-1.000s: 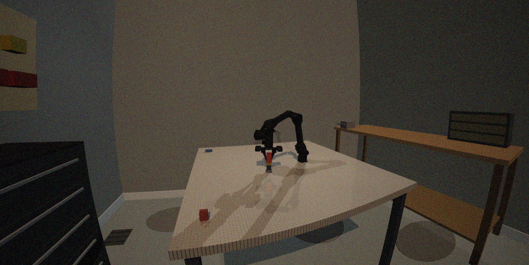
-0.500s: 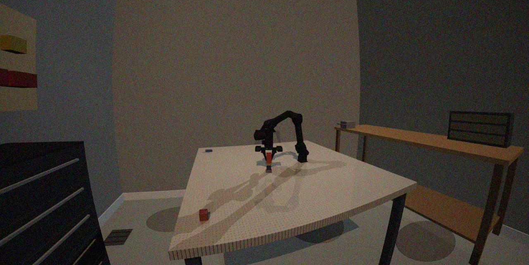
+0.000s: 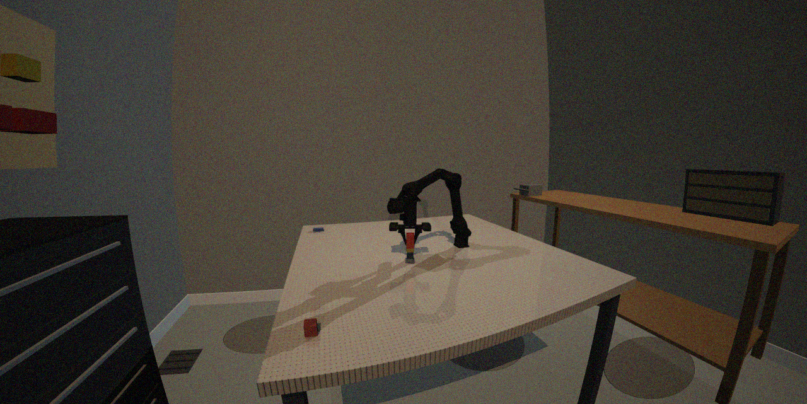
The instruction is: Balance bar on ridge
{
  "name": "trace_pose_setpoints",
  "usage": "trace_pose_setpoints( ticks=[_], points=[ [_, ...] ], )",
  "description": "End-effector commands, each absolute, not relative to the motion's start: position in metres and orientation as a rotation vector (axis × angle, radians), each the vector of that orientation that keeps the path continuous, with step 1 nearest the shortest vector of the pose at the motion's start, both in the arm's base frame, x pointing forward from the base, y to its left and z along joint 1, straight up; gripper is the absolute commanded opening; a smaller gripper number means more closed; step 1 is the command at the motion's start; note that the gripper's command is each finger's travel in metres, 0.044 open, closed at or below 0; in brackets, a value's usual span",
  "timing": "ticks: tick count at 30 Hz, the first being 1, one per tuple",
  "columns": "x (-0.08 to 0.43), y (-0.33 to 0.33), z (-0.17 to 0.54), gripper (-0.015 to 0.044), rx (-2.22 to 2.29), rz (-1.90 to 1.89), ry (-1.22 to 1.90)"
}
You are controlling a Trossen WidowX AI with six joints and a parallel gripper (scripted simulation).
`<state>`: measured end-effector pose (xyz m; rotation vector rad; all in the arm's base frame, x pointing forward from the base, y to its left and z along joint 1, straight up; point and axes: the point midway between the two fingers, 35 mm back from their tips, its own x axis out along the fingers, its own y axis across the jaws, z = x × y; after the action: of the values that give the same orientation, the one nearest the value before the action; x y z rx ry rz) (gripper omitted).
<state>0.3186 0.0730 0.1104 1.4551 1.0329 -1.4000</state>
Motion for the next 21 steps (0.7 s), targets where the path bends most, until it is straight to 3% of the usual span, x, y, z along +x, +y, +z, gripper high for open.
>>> trace_pose_setpoints(
  ticks=[1,21],
  points=[
    [0.3186,0.0731,0.1103,0.0172,1.455,-1.400,1.033],
    [0.3186,0.0731,0.1103,0.0185,1.455,-1.400,1.033]
  ],
)
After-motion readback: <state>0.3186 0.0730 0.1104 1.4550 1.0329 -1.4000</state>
